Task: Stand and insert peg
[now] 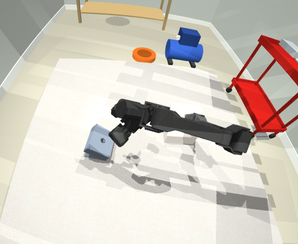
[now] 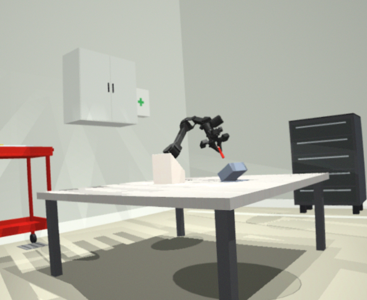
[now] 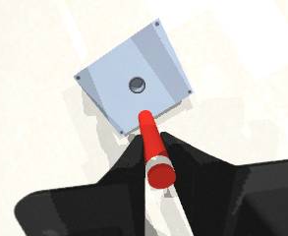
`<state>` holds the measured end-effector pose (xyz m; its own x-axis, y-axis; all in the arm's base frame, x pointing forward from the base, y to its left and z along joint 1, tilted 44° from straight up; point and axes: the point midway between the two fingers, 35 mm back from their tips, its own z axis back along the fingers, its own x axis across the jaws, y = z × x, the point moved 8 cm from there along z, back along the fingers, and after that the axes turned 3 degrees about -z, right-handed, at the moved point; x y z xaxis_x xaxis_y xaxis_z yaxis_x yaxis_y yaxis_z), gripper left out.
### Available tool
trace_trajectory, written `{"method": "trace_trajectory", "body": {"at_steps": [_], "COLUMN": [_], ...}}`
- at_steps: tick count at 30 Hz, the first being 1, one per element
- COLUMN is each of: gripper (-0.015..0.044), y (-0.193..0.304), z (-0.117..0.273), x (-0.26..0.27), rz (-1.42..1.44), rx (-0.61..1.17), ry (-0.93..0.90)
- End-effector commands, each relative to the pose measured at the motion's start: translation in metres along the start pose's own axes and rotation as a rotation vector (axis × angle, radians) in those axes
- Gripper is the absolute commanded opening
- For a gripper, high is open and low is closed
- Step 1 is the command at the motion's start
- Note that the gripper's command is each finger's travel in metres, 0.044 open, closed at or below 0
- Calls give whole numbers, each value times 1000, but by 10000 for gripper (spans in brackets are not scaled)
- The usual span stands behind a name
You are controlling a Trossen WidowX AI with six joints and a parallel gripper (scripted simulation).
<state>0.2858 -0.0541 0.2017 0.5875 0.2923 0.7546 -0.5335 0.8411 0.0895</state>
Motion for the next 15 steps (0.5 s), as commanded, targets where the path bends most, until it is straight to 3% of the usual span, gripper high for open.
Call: {"method": "trace_trajectory", "body": {"at_steps": [1, 15], "gripper": [0, 0], "y": [-3, -7], "z": [-9, -32], "x": [-1, 0], "rz": [-14, -29], "rx": [-5, -23], "ry": [4, -8]}}
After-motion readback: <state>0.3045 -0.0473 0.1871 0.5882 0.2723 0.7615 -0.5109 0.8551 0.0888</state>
